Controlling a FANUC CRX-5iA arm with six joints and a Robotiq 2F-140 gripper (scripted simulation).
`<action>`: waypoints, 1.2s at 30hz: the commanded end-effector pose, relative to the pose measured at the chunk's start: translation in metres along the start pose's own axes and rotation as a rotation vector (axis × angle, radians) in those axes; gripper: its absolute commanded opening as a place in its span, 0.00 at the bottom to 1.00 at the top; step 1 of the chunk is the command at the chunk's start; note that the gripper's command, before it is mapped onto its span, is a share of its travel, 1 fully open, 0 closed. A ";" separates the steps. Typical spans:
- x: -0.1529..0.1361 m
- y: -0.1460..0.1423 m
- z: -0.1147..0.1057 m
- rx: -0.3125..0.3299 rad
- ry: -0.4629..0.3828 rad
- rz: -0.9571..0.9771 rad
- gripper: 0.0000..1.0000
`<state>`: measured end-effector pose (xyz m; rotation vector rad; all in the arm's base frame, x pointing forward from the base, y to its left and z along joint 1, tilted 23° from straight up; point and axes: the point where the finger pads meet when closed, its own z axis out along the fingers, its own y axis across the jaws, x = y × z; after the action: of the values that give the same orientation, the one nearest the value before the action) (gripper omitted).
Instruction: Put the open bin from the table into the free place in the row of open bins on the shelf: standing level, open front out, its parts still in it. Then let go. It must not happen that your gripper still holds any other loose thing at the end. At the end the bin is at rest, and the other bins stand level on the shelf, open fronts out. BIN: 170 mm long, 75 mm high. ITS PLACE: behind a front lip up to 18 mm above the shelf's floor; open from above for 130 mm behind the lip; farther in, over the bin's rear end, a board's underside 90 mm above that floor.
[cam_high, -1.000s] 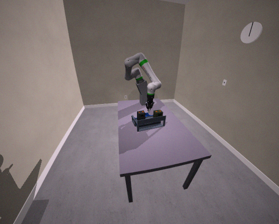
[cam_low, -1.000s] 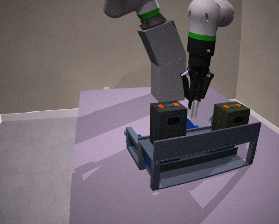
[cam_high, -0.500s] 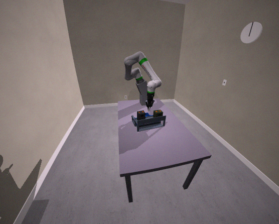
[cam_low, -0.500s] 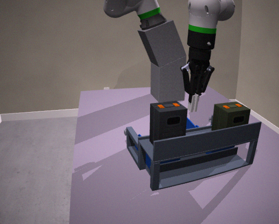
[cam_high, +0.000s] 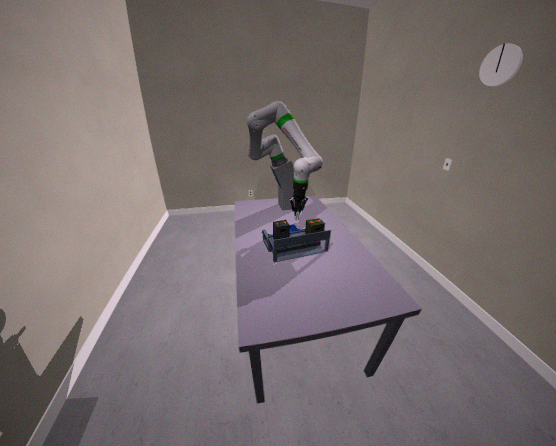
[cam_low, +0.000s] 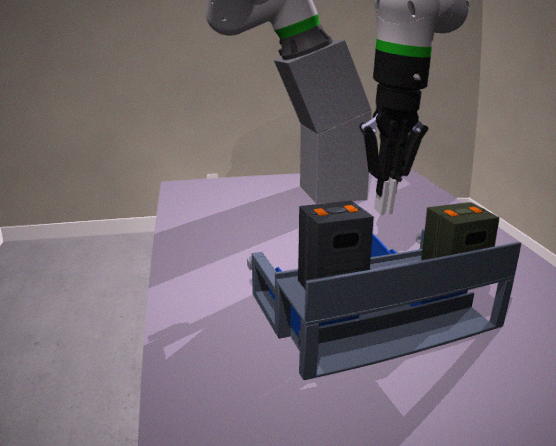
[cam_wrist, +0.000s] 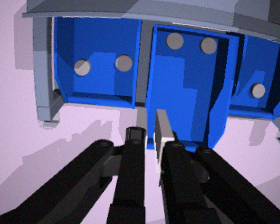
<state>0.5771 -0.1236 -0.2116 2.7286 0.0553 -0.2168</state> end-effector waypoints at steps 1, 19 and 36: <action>0.000 0.000 -0.003 0.000 0.000 0.000 0.06; -0.001 0.000 -0.007 0.000 0.000 0.000 0.06; -0.001 0.000 -0.007 0.000 0.000 0.000 0.00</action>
<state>0.5772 -0.1210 -0.2054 2.7286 0.0553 -0.2168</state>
